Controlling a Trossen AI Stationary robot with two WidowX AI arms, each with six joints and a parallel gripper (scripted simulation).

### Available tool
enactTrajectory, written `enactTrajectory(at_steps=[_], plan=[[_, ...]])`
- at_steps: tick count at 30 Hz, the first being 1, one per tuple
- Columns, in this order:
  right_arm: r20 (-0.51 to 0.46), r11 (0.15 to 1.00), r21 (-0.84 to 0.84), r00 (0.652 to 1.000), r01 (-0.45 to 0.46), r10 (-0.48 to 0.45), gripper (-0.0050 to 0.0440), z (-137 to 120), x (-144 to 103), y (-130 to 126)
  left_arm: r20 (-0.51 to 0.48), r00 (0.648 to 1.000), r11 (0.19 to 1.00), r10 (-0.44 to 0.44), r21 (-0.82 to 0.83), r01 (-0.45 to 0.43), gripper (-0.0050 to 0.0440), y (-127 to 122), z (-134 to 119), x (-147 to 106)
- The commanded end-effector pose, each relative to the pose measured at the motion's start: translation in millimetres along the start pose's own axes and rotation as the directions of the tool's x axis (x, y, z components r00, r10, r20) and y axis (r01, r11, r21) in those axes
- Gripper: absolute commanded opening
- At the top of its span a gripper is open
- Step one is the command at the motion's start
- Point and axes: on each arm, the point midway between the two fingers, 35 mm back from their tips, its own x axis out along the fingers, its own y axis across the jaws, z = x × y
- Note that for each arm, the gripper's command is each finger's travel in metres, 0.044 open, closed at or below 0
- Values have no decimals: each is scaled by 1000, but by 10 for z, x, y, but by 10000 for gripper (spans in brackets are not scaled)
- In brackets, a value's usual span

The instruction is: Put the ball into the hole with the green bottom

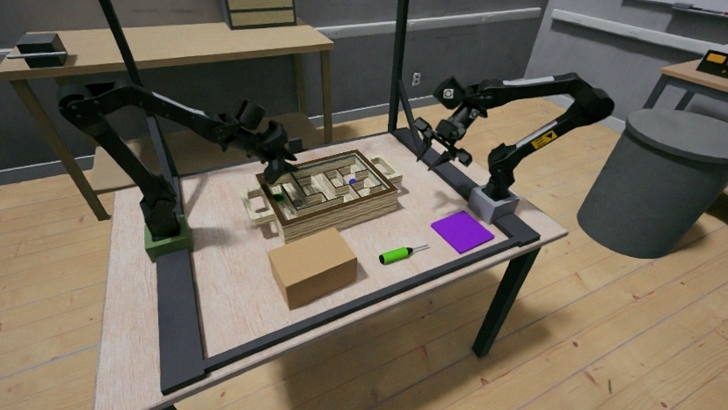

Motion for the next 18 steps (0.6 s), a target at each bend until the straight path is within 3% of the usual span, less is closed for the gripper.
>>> enactTrajectory(at_steps=[1, 10, 14, 18], plan=[[-67, 992, 117, 997, 36, -28, 185, 28, -37, -20, -77, 997, 992, -27, -127, 17, 185, -240, -5, 5], [-272, 905, 359, 953, 227, -131, 185, -189, -182, -194, -287, 957, 911, -37, -403, -85, 185, -589, -257, 128], [-294, 894, 371, 945, 250, -142, 185, -234, -197, -217, -300, 953, 899, -36, -426, -100, 185, -591, -272, 139], [-356, 828, 450, 918, 334, -177, 185, -259, -307, -271, -385, 922, 842, -37, -508, -178, 185, -766, -393, 196]])
